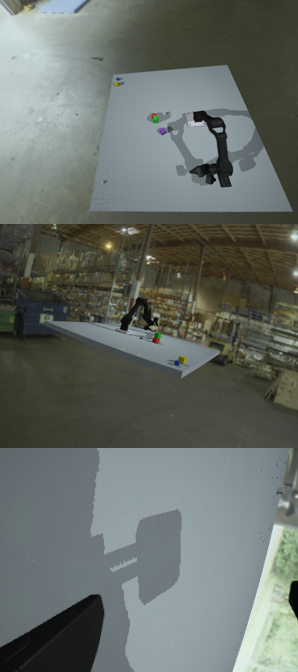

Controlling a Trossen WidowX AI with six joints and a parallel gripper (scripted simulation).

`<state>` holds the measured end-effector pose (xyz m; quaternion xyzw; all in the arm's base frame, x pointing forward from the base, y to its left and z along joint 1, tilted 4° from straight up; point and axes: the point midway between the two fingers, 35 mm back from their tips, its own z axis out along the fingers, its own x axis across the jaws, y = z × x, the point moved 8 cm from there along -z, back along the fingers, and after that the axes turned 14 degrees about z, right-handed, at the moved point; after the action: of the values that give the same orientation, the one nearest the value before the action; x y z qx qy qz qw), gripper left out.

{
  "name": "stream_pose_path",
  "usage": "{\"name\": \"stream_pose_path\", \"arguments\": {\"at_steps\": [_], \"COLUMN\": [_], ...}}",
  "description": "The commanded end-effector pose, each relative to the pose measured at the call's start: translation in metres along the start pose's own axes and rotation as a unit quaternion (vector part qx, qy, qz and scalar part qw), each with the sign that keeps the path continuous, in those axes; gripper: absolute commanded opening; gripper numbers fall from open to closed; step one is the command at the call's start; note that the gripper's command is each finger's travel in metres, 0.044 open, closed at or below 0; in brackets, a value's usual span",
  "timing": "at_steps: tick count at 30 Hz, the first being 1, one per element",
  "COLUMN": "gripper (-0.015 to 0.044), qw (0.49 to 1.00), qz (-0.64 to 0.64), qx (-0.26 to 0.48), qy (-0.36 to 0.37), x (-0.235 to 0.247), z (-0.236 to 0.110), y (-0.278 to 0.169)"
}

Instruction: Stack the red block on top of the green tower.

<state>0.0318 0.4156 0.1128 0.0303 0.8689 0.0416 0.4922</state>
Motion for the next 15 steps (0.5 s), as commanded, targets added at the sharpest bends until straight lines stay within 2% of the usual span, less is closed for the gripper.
{"name": "stream_pose_path", "arguments": {"at_steps": [1, 5, 15], "gripper": [0.0426, 0.0440, 0.0440], "qw": [1.000, 1.000, 0.991], "qz": [0.000, -0.003, -0.009], "qx": [0.001, 0.021, 0.107], "qy": [0.000, 0.013, 0.080], "x": [-0.001, -0.014, -0.079], "z": [0.001, 0.015, 0.080], "y": [0.000, -0.002, -0.025]}}
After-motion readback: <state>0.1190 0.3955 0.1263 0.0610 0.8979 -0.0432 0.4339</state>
